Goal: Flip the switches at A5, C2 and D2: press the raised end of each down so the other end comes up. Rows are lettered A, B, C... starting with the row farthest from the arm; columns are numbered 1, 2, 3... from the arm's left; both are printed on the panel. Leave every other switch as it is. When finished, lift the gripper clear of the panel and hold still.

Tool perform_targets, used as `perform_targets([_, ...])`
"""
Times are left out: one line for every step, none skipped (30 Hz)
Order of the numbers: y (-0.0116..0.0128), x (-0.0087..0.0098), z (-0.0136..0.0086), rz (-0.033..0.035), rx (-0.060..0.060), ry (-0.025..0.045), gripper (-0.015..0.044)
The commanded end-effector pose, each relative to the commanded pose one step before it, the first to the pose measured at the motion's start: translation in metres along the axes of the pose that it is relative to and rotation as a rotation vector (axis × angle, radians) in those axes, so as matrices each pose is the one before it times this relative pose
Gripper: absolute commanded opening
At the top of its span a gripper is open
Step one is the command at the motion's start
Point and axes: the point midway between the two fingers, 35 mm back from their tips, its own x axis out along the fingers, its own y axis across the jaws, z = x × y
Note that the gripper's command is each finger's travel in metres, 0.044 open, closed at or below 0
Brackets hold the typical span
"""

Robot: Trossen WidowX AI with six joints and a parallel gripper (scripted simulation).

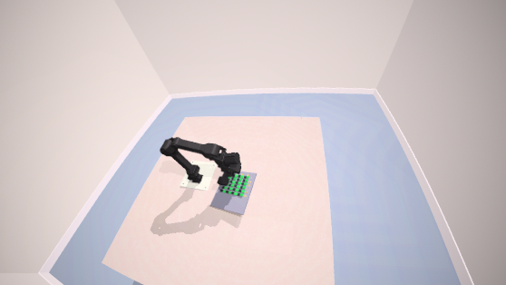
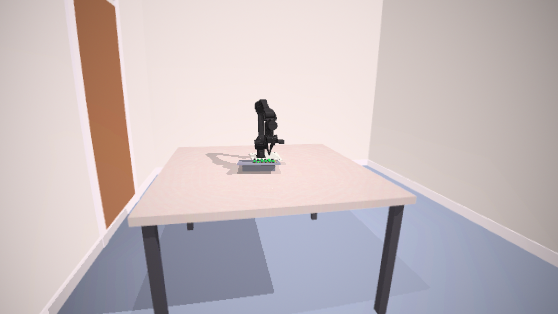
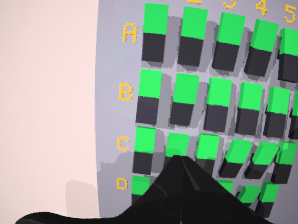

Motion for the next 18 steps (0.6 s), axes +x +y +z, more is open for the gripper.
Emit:
perform_targets([-0.00059,0.00800,-0.00270,-0.00357,0.0032,0.01354,0.0000])
perform_targets([0.00000,0.00025,0.00002,0.00000,0.0000,0.00000,0.0000])
perform_targets([0.00000,0.00052,0.00003,0.00000,0.0000,-0.00001,0.0000])
perform_targets([0.00000,0.00072,0.00004,0.00000,0.0000,-0.00001,0.0000])
perform_targets([0.00001,0.00094,0.00005,0.00000,0.0000,-0.00002,0.0000])
perform_targets([0.00001,0.00118,0.00006,0.00000,0.0000,-0.00002,0.0000])
perform_targets([0.00001,0.00143,0.00007,0.00000,0.0000,-0.00002,0.0000])
perform_targets([0.00000,0.00160,0.00007,0.00000,0.0000,-0.00002,0.0000])
perform_targets([0.00000,0.00165,0.00006,0.00000,0.0000,-0.00002,0.0000])
perform_targets([0.00000,0.00165,0.00005,0.00000,0.0000,-0.00002,0.0000])
perform_targets([0.00000,0.00165,0.00004,0.00000,0.0000,-0.00002,0.0000])
perform_targets([0.00000,0.00136,0.00002,0.00000,0.0000,-0.00002,0.0000])
perform_targets([0.00000,0.00082,0.00001,0.00000,0.0000,-0.00001,0.0000])
perform_targets([0.00000,0.00027,0.00000,0.00000,0.0000,0.00000,0.0000])
perform_targets([0.00000,0.00000,0.00000,0.00000,0.0000,0.00000,0.0000])
perform_targets([0.00000,0.00000,0.00000,0.00000,0.0000,0.00000,0.0000])
perform_targets([0.00000,0.00000,0.00000,0.00000,0.0000,0.00000,0.0000])
perform_targets([0.00000,0.00000,0.00000,0.00000,0.0000,0.00000,0.0000])
